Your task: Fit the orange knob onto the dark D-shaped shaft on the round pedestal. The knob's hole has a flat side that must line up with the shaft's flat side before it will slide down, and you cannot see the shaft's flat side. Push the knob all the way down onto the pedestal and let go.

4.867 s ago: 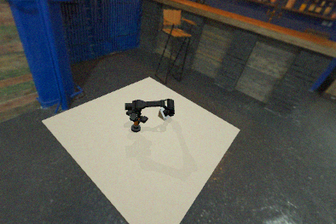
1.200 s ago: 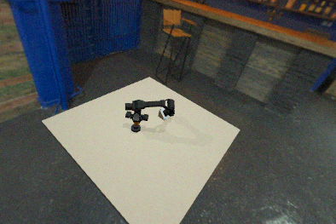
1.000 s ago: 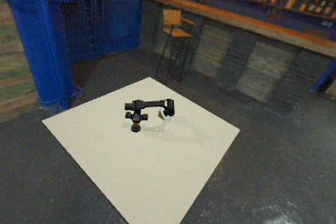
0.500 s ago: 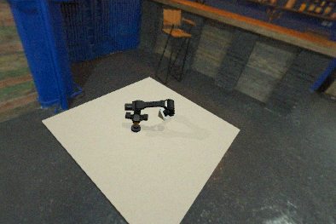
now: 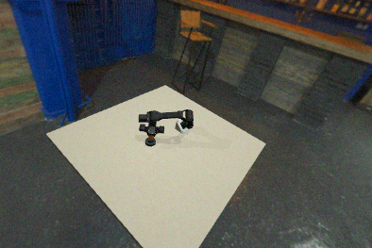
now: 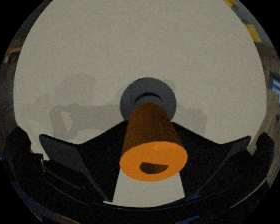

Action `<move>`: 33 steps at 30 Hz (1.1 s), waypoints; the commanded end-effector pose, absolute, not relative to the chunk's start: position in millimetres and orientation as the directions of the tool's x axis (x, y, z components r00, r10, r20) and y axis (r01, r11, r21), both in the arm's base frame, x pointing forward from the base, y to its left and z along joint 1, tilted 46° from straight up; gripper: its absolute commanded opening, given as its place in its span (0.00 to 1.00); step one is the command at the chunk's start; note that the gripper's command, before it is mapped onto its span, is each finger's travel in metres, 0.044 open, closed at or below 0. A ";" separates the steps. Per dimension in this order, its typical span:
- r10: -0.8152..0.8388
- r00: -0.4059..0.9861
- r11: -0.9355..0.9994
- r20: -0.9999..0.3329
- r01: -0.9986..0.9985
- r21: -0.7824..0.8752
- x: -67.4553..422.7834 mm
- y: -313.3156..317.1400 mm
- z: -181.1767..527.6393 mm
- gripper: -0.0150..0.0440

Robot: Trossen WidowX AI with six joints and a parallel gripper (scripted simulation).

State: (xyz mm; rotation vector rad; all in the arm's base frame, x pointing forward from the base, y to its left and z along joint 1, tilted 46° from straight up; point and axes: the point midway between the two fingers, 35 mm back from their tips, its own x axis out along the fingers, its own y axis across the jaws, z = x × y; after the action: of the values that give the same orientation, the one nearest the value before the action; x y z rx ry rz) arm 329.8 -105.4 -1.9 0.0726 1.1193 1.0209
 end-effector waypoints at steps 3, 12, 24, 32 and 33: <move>0.704 0.059 0.546 -0.708 -0.683 0.485 330.0 -108.5 0.8 0.25; 0.704 0.059 0.469 -0.708 -0.787 0.401 334.2 -109.2 -1.9 0.25; 0.704 0.059 0.469 -0.708 -0.787 0.401 335.0 -108.2 -1.2 0.25; 0.704 0.059 0.469 -0.708 -0.787 0.401 332.0 -106.7 -1.7 0.25; 0.704 0.059 0.469 -0.708 -0.787 0.401 331.3 -106.7 -1.8 0.25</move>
State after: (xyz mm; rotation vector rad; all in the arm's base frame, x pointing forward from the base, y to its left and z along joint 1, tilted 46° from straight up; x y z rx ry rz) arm 333.1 -106.9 -1.9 -0.0960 1.0075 1.1306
